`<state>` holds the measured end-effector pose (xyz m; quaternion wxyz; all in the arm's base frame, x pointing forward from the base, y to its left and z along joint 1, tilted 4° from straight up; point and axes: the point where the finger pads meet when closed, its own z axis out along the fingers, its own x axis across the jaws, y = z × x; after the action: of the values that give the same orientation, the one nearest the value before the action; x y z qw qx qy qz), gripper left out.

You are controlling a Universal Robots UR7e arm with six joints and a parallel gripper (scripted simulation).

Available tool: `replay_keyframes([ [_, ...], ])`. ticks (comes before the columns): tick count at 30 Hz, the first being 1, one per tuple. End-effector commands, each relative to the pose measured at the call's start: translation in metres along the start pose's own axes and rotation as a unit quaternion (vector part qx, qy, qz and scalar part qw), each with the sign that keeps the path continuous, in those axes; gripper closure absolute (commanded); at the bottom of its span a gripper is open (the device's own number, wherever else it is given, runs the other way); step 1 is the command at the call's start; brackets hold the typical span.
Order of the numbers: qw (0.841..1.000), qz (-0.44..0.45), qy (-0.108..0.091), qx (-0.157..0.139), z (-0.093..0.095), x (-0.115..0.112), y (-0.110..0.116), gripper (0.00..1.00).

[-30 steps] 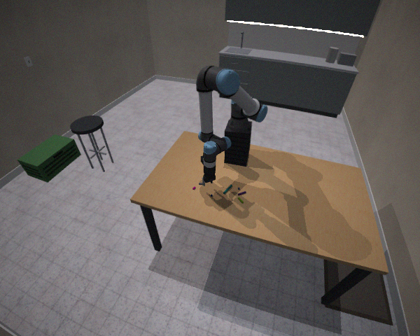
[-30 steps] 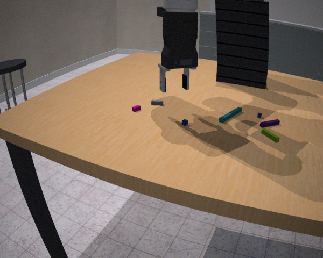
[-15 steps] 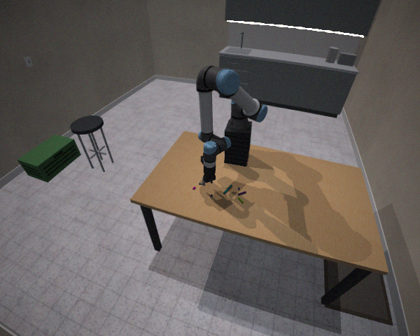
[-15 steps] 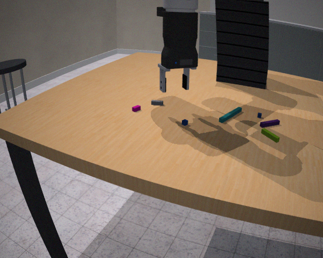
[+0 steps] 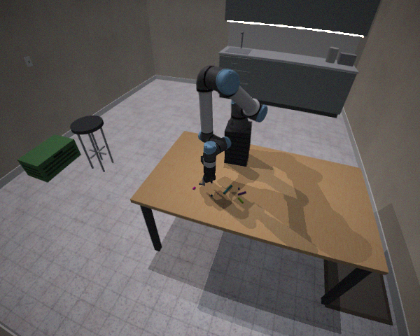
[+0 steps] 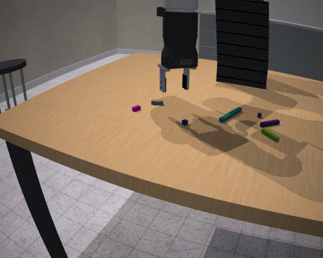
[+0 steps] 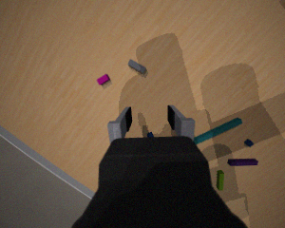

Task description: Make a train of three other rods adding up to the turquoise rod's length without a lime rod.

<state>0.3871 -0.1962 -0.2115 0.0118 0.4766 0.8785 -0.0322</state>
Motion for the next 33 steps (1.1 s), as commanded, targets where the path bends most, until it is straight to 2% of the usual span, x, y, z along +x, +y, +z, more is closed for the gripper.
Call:
replay_keyframes([
  [1, 1.000, 0.000, -0.002, 0.000, -0.001, -0.002, 0.001, 0.00],
  [18, 1.000, 0.021, -0.002, 0.000, -0.001, 0.001, 0.001, 0.00],
  [25, 0.999, 0.050, -0.001, 0.000, -0.001, 0.004, 0.002, 0.00],
  [33, 0.991, 0.133, 0.000, 0.000, -0.001, 0.012, 0.003, 0.00],
])
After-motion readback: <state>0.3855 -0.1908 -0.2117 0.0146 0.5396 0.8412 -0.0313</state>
